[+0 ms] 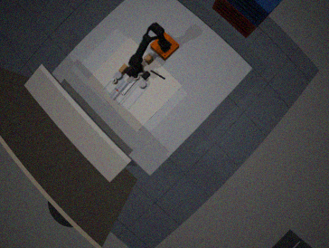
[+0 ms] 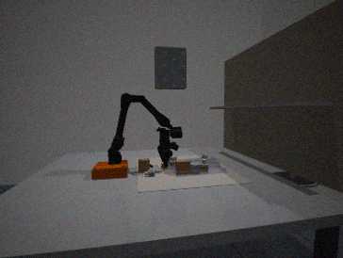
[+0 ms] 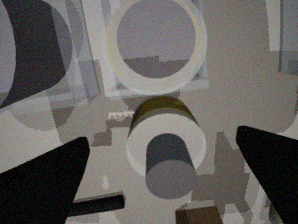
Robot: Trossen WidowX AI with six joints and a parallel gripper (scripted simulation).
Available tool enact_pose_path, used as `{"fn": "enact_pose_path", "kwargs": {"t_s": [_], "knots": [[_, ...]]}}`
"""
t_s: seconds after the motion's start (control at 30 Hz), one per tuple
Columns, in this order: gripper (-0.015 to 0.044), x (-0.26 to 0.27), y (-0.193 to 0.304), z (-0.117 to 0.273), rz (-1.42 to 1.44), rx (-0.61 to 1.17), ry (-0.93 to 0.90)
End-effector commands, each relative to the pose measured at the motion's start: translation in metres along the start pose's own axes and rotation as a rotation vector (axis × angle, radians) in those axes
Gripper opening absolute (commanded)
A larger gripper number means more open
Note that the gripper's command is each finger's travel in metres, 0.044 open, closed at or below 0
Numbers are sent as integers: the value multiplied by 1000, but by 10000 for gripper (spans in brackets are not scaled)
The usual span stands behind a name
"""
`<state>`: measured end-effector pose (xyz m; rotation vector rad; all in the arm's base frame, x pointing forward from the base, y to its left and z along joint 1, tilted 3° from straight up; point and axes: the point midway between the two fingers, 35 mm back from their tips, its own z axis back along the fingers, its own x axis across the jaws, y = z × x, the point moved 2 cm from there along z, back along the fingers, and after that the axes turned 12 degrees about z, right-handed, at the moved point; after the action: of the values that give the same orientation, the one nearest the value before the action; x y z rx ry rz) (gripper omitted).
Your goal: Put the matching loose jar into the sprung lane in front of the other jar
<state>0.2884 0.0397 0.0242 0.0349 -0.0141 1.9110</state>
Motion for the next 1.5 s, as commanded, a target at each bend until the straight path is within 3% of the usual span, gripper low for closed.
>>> {"fn": "enact_pose_path", "kwargs": {"t_s": [0.0,0.27,0.5,0.7,1.27,1.47], "knots": [[414,-1,0,-3,2,-1,6],[204,-1,0,-3,2,-1,6],[157,-1,0,-3,2,-1,6],[0,-2,3,9,-41,8,11],[0,-5,-6,99,0,-2,7],[0,-5,-6,96,9,-2,7]]}}
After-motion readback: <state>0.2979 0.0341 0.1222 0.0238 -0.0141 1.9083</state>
